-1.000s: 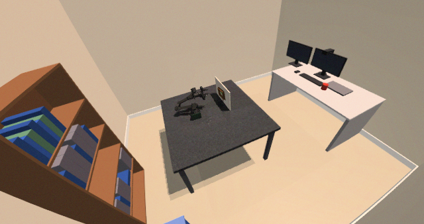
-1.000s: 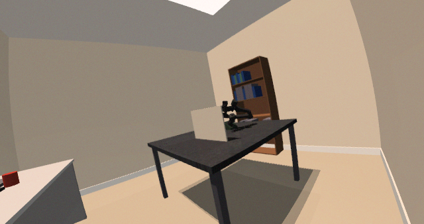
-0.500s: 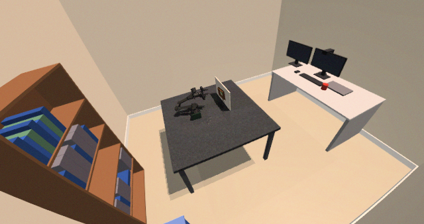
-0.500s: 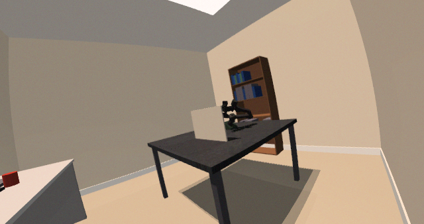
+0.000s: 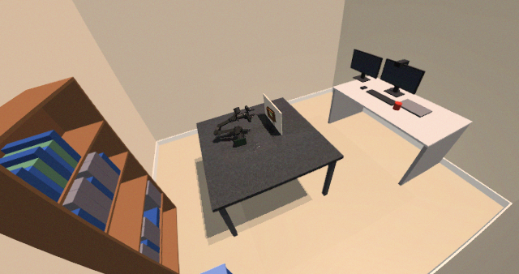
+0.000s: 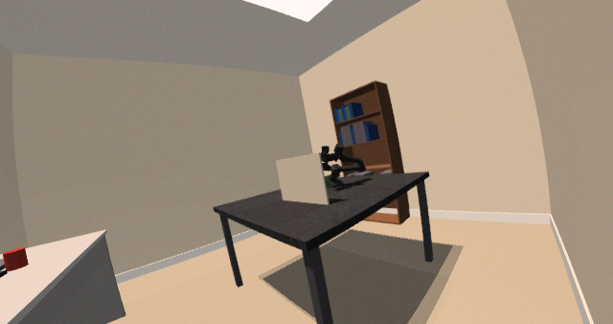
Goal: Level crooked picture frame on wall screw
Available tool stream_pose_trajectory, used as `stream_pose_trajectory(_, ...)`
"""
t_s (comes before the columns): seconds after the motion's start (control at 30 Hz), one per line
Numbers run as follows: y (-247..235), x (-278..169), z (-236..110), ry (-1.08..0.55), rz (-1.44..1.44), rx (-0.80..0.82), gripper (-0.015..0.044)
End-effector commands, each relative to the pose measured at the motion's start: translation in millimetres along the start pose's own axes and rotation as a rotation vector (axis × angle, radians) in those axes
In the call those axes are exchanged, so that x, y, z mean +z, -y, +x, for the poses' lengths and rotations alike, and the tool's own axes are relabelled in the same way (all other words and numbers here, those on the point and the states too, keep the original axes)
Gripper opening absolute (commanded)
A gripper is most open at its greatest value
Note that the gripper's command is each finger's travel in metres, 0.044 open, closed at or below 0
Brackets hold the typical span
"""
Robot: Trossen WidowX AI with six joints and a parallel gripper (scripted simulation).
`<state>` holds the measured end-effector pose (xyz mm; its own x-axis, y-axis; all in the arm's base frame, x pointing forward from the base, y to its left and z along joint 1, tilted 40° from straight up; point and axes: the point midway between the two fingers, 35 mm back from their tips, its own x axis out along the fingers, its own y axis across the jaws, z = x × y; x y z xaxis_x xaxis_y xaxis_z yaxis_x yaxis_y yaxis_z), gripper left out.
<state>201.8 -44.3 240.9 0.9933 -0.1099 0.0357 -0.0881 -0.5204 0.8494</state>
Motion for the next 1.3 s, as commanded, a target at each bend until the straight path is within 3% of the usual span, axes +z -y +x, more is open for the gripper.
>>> stream_pose_trajectory(0.0, 0.7, 0.9, 0.2, 0.003, 0.006, 0.0, 0.026)
stream_pose_trajectory(0.7, 0.1, 0.1, 1.2, 0.0, 0.0, 0.0, 0.026)
stream_pose_trajectory(1.03, 29.7, -4.7, 61.8, -0.002, 0.007, 0.007, 0.026)
stream_pose_trajectory(1.27, 38.4, -7.5, 68.4, -0.001, 0.008, 0.007, 0.026)
